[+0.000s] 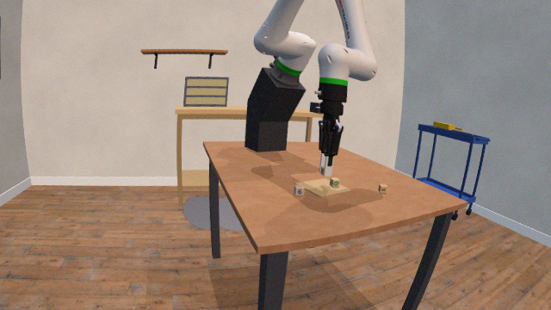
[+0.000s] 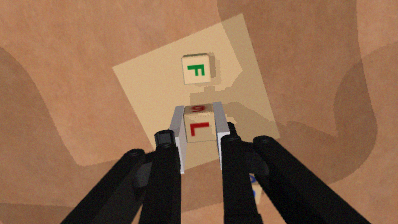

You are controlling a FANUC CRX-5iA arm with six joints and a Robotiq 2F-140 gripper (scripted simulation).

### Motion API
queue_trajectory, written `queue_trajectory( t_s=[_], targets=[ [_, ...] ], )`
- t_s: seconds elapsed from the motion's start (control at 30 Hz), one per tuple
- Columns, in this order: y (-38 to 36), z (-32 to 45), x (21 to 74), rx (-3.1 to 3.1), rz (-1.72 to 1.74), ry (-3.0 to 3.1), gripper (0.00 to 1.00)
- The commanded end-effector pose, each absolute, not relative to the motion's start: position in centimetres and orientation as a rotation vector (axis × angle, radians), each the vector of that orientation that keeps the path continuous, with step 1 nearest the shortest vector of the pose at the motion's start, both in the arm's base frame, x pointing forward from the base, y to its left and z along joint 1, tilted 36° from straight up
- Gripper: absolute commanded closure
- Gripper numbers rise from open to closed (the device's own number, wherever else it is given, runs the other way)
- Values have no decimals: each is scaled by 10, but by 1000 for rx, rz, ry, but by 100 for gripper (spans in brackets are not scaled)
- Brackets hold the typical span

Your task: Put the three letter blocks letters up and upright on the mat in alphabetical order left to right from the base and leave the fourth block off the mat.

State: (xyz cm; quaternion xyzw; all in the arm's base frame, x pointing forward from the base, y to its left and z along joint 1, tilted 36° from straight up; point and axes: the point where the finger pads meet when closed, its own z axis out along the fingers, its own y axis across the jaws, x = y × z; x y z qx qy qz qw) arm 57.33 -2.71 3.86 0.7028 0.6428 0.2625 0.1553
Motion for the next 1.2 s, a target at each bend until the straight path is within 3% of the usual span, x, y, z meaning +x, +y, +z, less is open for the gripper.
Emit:
queue_trajectory(
  t_s=[0.0,1.17],
  targets=[
    [-26,29,581,2012,753,1841,87],
    [-23,8,596,2012,753,1841,87]
  ],
)
